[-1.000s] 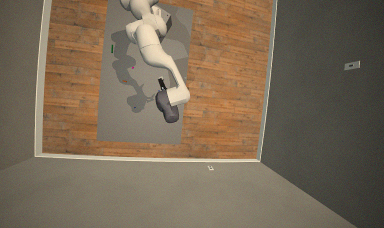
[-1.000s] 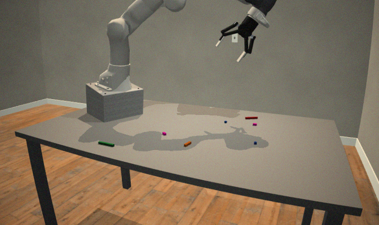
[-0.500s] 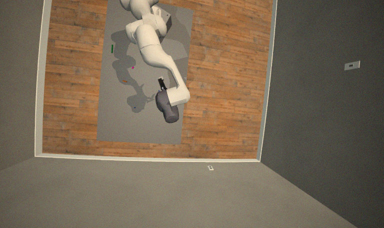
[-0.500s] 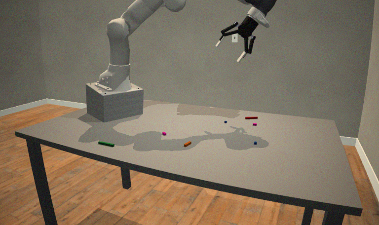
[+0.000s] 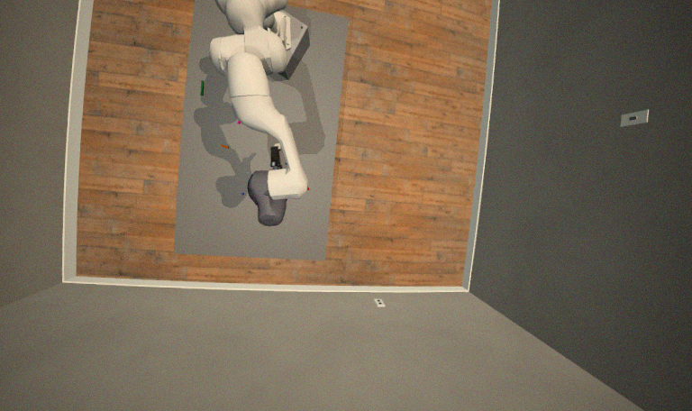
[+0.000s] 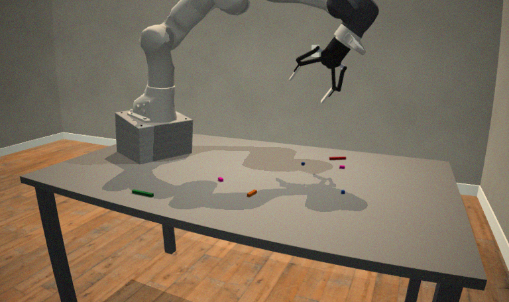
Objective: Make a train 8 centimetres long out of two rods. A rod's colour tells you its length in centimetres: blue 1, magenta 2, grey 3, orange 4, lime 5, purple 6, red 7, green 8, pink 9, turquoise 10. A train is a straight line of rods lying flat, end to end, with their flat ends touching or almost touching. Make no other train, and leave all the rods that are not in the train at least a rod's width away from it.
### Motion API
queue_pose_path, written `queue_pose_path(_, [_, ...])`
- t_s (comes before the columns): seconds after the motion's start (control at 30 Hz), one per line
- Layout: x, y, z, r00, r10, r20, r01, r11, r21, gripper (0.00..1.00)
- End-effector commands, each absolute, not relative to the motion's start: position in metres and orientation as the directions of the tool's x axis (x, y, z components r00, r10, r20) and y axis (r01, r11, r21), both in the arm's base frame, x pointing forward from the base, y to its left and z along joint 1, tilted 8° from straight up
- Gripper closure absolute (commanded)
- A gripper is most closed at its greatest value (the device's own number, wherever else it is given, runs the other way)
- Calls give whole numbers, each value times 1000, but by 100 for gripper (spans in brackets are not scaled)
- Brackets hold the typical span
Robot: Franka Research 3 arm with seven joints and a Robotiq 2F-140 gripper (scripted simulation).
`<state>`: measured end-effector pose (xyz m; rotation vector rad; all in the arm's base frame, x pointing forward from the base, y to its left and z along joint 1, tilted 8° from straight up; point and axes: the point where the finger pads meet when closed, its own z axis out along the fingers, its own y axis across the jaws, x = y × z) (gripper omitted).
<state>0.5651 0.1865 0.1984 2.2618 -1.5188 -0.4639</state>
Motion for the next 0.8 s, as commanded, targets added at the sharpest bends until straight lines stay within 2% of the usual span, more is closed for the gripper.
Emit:
queue_pose_path(0.0, [586, 180, 185, 236, -971, -41, -884, -232, 405, 0])
queue_pose_path(0.47, [609, 119, 146, -37, -998, -46, -934, 18, 356, 0])
queue_pose_path(0.77, [621, 58, 116, -288, -956, -54, -913, 257, 317, 0])
